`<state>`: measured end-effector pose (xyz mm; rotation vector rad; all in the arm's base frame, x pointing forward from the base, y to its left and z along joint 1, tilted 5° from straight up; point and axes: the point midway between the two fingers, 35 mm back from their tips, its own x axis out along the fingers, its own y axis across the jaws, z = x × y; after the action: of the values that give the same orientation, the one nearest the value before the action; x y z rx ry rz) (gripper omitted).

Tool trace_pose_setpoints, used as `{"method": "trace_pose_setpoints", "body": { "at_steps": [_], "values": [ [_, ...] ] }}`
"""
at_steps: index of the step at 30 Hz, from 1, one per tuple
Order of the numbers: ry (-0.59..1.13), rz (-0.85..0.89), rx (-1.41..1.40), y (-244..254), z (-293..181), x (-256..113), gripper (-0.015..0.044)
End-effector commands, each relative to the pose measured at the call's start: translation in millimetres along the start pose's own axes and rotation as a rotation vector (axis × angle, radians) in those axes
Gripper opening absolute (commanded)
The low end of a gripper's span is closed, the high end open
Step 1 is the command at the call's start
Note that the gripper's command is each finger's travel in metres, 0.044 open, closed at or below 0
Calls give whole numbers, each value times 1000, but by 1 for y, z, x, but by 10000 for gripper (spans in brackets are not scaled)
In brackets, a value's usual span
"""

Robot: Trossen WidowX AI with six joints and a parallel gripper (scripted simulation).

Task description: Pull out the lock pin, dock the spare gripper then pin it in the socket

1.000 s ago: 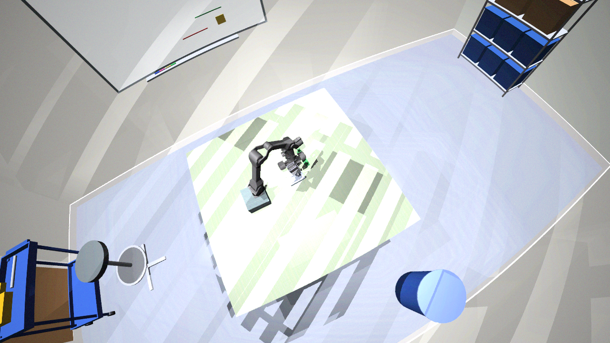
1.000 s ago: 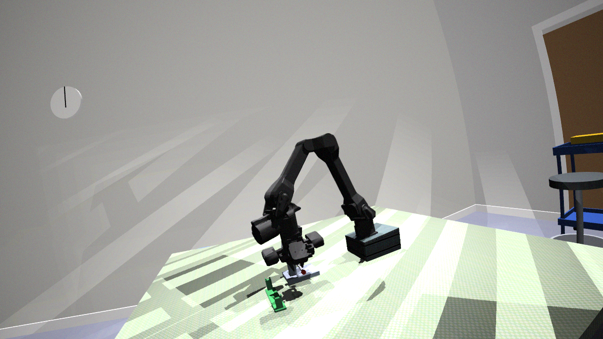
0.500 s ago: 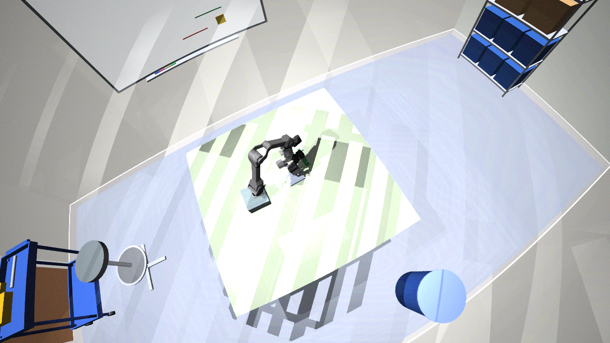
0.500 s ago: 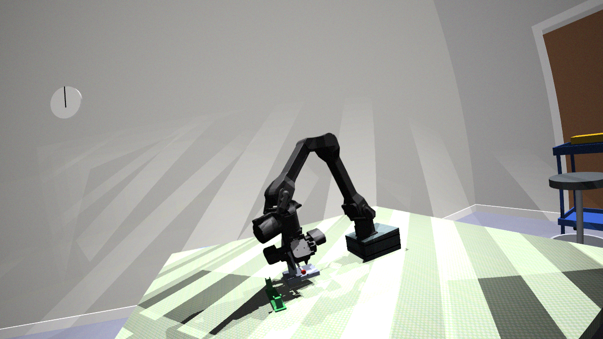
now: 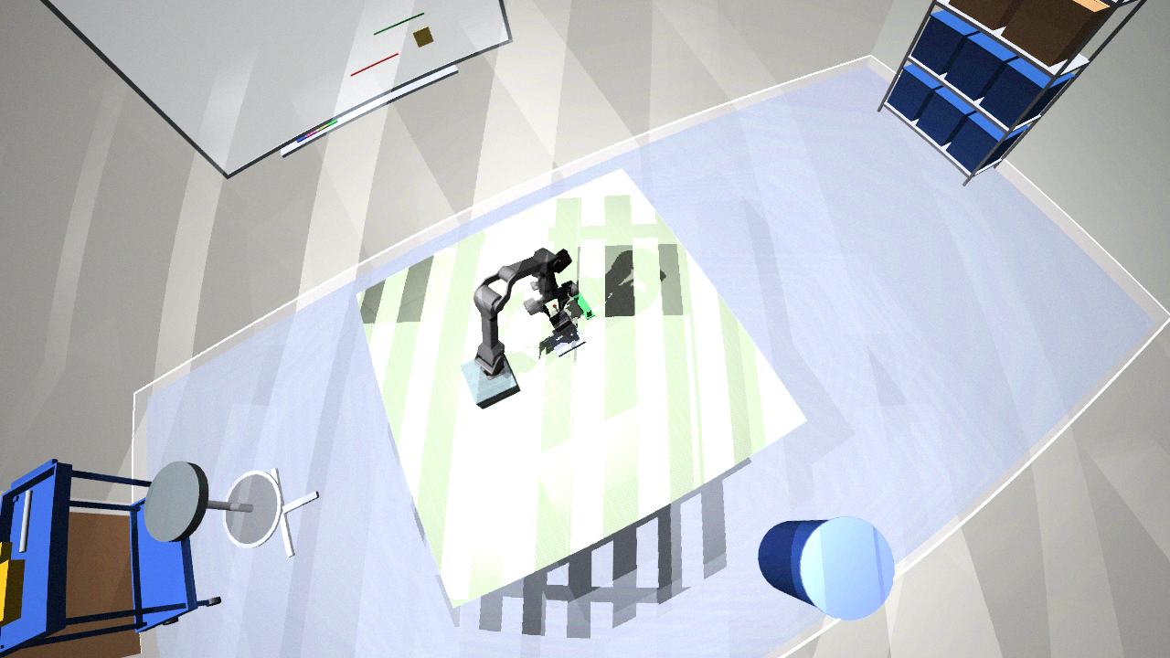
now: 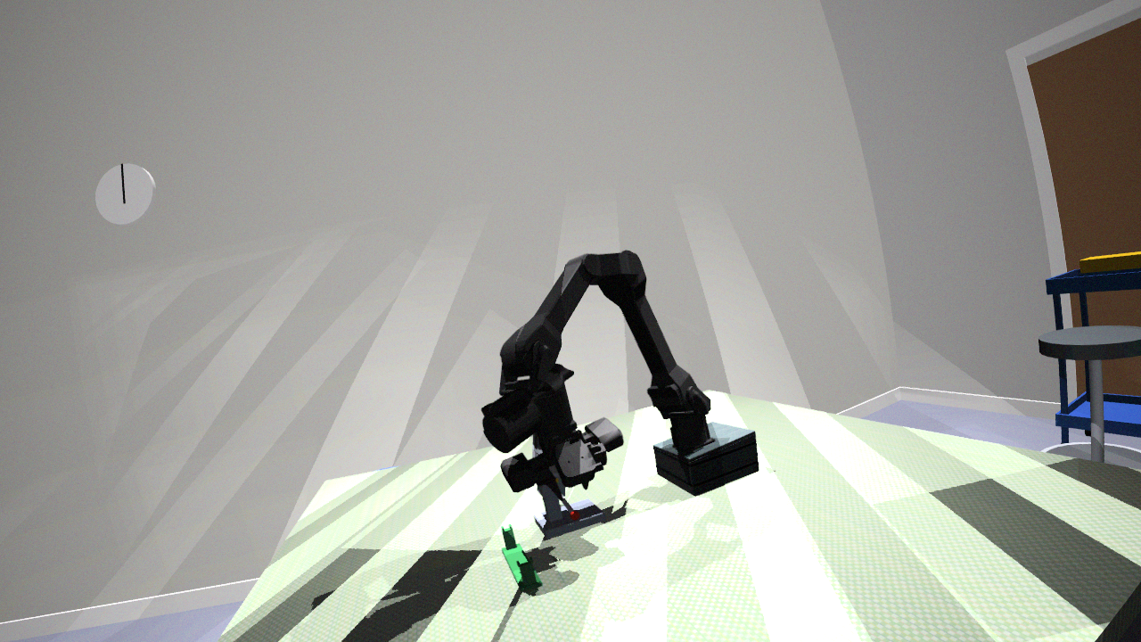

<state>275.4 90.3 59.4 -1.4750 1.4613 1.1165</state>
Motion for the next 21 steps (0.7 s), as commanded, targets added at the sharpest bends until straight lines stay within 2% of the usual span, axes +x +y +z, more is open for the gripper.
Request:
{"method": "trace_pose_setpoints", "body": {
  "at_steps": [1,19,21],
  "values": [
    [-2,-1,1,1,4,-10,200],
    [18,11,-15,11,19,-51,200],
    [20,11,-17,11,16,-44,253]
  ]
}}
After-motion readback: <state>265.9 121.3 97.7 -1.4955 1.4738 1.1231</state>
